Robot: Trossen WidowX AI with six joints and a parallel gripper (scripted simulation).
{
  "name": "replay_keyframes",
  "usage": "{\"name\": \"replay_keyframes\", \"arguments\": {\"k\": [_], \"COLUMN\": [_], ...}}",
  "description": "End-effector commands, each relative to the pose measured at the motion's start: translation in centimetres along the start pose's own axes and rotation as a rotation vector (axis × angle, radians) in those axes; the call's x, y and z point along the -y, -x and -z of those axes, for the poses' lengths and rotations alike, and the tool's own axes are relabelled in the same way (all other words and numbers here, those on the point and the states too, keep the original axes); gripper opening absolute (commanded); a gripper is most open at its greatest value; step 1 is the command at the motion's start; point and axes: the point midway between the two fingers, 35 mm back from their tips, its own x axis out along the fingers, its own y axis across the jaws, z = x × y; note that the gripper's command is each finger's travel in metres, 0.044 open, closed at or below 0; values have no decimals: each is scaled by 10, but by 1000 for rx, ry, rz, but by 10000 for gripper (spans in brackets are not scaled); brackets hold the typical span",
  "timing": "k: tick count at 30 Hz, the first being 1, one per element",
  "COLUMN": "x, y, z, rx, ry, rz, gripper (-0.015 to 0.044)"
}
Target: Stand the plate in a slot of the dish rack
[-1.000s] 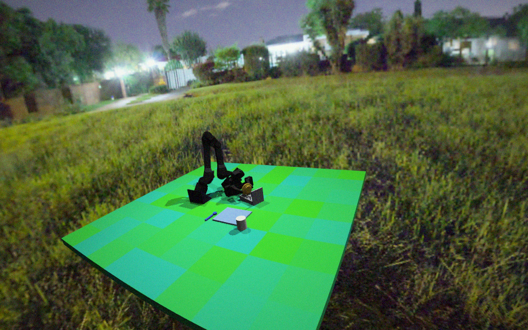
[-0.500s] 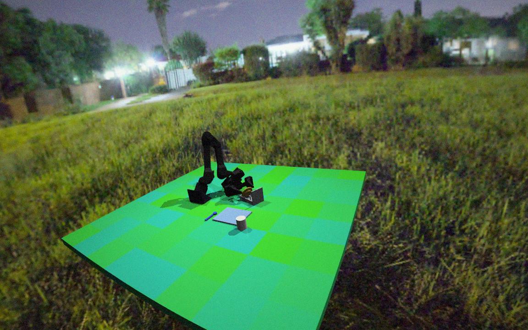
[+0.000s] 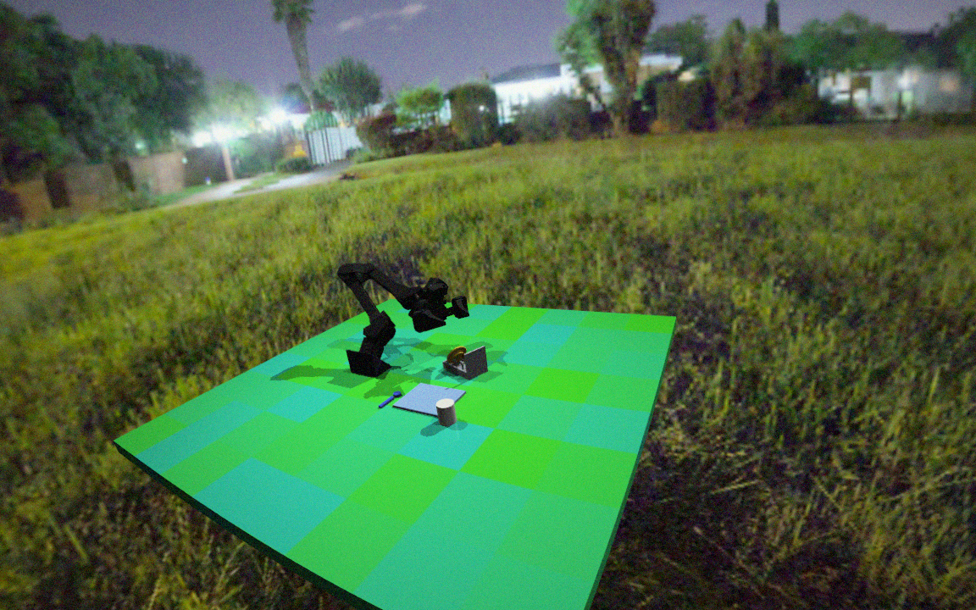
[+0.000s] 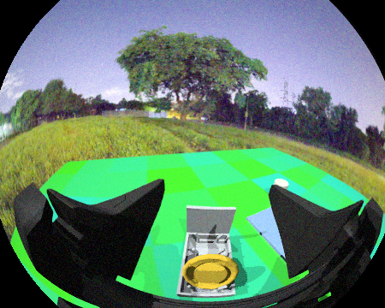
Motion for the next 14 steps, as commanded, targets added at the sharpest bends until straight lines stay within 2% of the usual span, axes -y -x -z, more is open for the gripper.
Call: {"name": "replay_keyframes", "arguments": {"k": [1,14], "x": [0,25], "y": [2,-19], "z": [-10,-11], "rx": [-2,-182], "ry": [13,306], "rz": [-11,166], "gripper": [400,400]}}
